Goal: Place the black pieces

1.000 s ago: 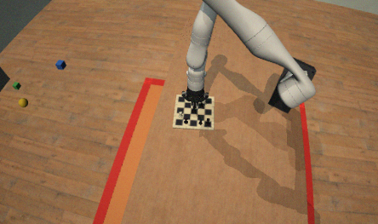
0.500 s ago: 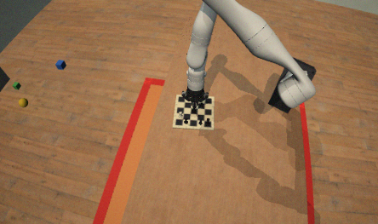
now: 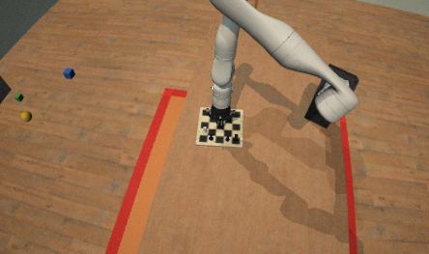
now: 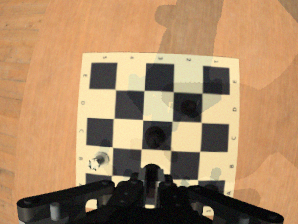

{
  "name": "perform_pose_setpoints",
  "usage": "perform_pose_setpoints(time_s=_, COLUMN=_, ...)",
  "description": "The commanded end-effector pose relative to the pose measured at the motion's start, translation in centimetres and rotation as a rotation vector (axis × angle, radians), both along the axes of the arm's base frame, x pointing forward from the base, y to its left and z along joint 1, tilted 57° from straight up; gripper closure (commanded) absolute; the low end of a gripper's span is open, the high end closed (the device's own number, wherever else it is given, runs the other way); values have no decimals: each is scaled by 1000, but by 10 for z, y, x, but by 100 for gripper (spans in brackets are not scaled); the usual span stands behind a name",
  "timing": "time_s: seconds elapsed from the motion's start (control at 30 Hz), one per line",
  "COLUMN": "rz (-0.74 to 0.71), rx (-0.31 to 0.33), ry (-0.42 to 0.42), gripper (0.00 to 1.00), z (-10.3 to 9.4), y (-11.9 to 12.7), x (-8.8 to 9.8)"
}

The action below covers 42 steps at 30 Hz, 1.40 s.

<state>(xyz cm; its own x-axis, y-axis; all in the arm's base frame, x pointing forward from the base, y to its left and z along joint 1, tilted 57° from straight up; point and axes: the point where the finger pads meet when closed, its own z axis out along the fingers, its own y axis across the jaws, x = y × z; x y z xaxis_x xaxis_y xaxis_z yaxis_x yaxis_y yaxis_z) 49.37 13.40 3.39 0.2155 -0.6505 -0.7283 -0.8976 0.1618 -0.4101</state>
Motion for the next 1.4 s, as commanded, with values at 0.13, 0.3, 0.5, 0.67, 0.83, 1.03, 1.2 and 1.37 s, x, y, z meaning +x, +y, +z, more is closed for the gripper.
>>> perform_pose_setpoints(time_s=0.13, rz=15, rx=4, ry=3, gripper=100, z=-17, y=30, x=9)
perform_pose_setpoints(time_s=0.3, rz=15, rx=4, ry=3, gripper=100, z=-25, y=40, x=14)
perform_pose_setpoints(time_s=0.5, rz=15, rx=4, ry=3, gripper=100, z=-27, y=42, x=15)
perform_pose_setpoints(time_s=0.67, rz=15, rx=4, ry=3, gripper=100, z=-27, y=43, x=16)
perform_pose_setpoints(time_s=0.83, rz=15, rx=4, ry=3, gripper=100, z=-27, y=43, x=16)
perform_pose_setpoints(time_s=1.03, rz=15, rx=4, ry=3, gripper=100, z=-27, y=43, x=16)
perform_pose_setpoints(time_s=1.2, rz=15, rx=4, ry=3, gripper=100, z=-27, y=43, x=16)
perform_pose_setpoints(time_s=1.37, rz=15, rx=4, ry=3, gripper=100, z=-27, y=43, x=16)
